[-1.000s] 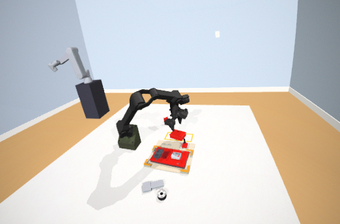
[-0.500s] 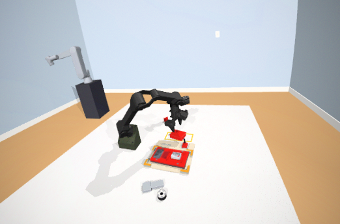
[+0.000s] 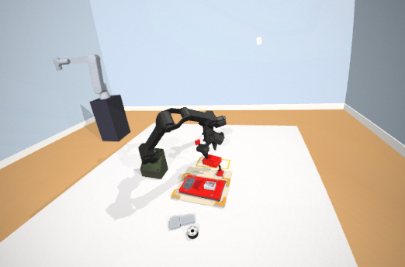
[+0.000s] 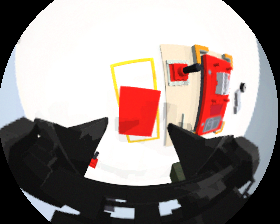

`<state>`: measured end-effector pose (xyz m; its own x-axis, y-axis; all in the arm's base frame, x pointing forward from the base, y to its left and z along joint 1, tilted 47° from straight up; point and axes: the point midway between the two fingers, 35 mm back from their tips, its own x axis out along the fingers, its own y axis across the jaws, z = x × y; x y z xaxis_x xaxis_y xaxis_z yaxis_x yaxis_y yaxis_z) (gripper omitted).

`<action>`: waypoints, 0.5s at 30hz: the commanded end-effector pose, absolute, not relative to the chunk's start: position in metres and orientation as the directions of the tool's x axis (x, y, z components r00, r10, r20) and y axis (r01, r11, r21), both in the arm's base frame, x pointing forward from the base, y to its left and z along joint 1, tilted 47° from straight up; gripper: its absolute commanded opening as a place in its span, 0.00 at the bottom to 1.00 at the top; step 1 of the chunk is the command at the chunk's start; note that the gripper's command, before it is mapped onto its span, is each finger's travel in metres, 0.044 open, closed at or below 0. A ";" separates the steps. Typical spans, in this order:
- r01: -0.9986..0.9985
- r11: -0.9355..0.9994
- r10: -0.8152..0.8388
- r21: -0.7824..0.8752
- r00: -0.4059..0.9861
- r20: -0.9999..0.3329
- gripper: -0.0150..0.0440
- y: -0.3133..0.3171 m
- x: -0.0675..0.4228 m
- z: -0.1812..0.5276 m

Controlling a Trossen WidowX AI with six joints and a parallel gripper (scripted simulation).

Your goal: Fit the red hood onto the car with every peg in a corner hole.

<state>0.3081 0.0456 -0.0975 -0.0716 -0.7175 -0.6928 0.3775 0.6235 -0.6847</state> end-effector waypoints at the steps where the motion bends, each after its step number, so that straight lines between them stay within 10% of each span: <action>1: 0.373 0.623 -0.721 -0.688 -0.068 -0.690 1.00 0.043 0.308 -0.099; 15: 0.373 0.622 -0.721 -0.688 -0.068 -0.689 1.00 0.038 0.308 -0.105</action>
<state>0.3075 0.0395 -0.1040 -0.0715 -0.7177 -0.6926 0.3775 0.6233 -0.6848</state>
